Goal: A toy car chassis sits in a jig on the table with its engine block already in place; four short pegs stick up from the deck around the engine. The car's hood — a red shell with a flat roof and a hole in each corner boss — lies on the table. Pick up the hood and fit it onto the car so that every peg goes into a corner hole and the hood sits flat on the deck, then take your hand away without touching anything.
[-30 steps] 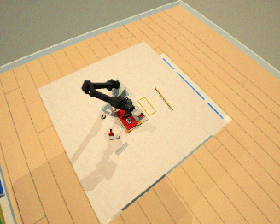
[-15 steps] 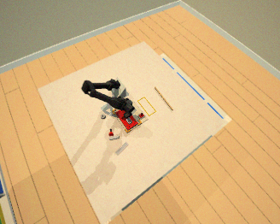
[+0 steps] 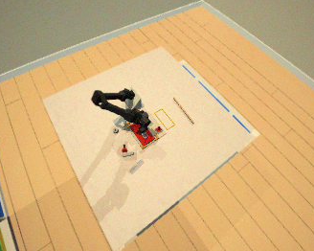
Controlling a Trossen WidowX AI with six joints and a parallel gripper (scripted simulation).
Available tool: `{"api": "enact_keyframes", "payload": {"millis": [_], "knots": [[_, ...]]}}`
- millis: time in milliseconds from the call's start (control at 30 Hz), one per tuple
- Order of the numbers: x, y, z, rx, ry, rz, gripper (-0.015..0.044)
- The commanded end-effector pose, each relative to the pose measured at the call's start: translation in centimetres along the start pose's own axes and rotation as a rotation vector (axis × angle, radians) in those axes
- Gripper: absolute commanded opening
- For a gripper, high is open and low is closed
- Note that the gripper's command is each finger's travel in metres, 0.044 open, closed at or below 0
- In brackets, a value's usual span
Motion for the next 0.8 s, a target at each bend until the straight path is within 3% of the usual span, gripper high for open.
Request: {"api": "enact_keyframes", "payload": {"millis": [0,200,333,633,767], "knots": [[0.07,-0.06,0.29,0.004,0.003,-0.006,0.044],[0.08,-0.07,0.58,0.005,0.003,-0.005,0.044],[0.01,-0.01,0.34,0.0,0.0,0.0,0.0335],[0.01,-0.01,0.34,0.0,0.0,0.0,0.0275],[0.01,0.0,0.21,0.001,0.0,-0.002,0.017]]}}
Point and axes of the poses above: the point midway between the two fingers, 35 mm back from their tips, its own z axis out along the fingers, its own x axis across the jaws, y = z × x, the point moved 1 cm from there along -z, back along the fingers, and after that the axes turned 7 degrees about z, right-handed, at the moved point
